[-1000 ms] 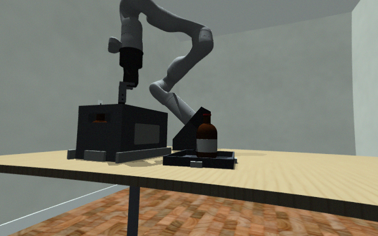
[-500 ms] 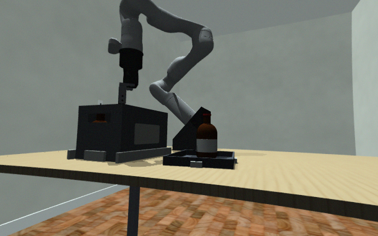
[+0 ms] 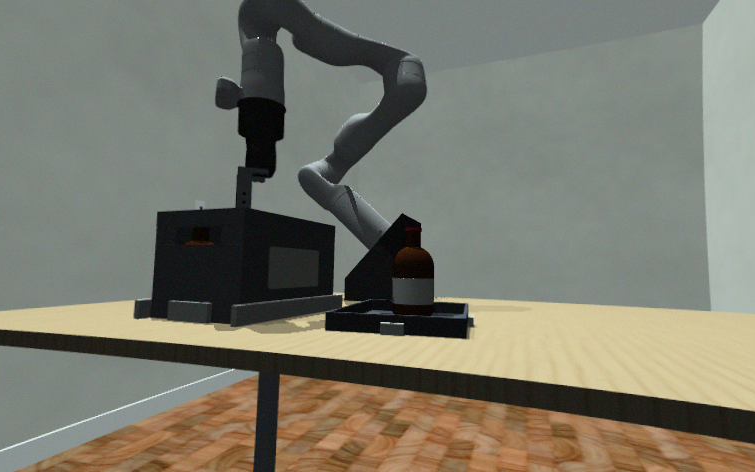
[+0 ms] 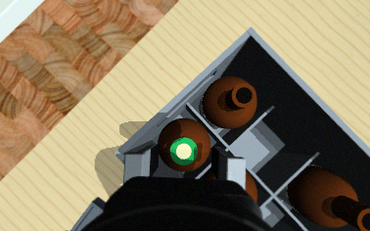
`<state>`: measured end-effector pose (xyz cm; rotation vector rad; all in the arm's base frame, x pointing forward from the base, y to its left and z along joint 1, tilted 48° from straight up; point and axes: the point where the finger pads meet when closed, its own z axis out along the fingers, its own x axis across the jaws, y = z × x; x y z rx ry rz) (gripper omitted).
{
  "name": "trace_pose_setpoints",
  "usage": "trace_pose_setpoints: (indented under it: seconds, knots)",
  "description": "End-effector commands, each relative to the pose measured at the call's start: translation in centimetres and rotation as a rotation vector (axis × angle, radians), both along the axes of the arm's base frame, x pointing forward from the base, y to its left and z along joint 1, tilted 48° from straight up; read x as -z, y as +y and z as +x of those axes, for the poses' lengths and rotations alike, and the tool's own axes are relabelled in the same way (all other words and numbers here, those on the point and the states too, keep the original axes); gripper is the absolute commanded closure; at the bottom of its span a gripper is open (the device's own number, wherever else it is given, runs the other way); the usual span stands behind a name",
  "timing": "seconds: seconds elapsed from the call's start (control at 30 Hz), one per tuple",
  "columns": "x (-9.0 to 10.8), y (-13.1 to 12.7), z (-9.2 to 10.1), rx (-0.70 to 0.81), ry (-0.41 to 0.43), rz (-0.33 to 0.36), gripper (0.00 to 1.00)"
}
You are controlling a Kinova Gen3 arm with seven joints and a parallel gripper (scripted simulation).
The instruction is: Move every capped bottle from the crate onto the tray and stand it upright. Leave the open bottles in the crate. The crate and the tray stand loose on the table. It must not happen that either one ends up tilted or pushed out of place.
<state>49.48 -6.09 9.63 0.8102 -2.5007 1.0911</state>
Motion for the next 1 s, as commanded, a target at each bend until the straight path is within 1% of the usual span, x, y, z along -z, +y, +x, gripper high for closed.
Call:
trace_pose_setpoints:
  seconds: [0.0,0.1,0.13,0.6,0.7,0.97]
  knots:
    - [0.1,-0.2,0.3,-0.011,0.000,0.002,0.00]
    - [0.1,-0.2,0.3,-0.011,0.000,0.002,0.00]
    - [0.0,0.0,0.0,-0.002,-0.001,0.001,0.00]
    - [1.3,-1.4,0.1,-0.011,0.000,0.002,0.00]
    - [1.1,-1.1,0.0,-0.003,-0.002,0.002,0.00]
    - [1.8,-1.9,0.1,-0.008,-0.001,0.002,0.00]
